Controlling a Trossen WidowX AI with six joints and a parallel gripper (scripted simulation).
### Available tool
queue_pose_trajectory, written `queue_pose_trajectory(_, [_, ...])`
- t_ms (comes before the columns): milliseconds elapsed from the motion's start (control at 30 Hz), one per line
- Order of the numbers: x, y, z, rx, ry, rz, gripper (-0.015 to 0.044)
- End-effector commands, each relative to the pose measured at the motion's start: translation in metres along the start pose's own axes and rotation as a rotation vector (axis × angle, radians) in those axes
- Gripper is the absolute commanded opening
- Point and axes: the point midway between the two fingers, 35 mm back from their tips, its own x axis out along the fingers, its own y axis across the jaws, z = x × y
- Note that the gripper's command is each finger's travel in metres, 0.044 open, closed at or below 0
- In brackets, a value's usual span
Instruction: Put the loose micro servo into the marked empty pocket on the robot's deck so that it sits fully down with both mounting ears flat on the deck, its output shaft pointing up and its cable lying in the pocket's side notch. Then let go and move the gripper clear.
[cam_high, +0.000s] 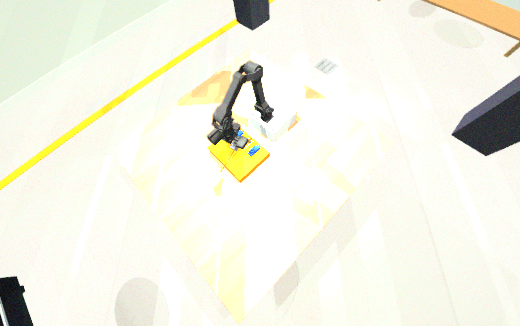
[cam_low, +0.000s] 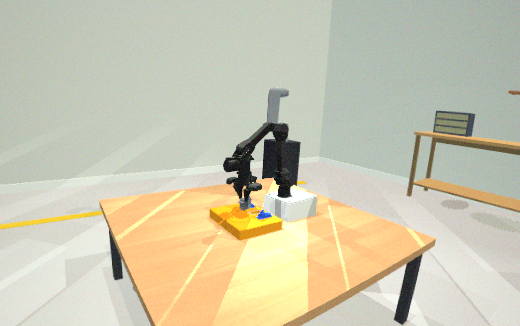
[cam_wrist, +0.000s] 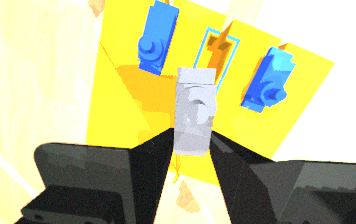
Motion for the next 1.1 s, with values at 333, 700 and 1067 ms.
queue_pose_trajectory(333, [-0.004, -0.004, 0.008, 0.005, 0.014, 0.007, 0.0000])
queue_pose_trajectory(700, [-0.003, -0.008, 0.015, 0.005, 0.013, 0.007, 0.0000])
queue_pose_trajectory(1067, [-0.003, -0.012, 0.022, 0.005, 0.013, 0.007, 0.0000])
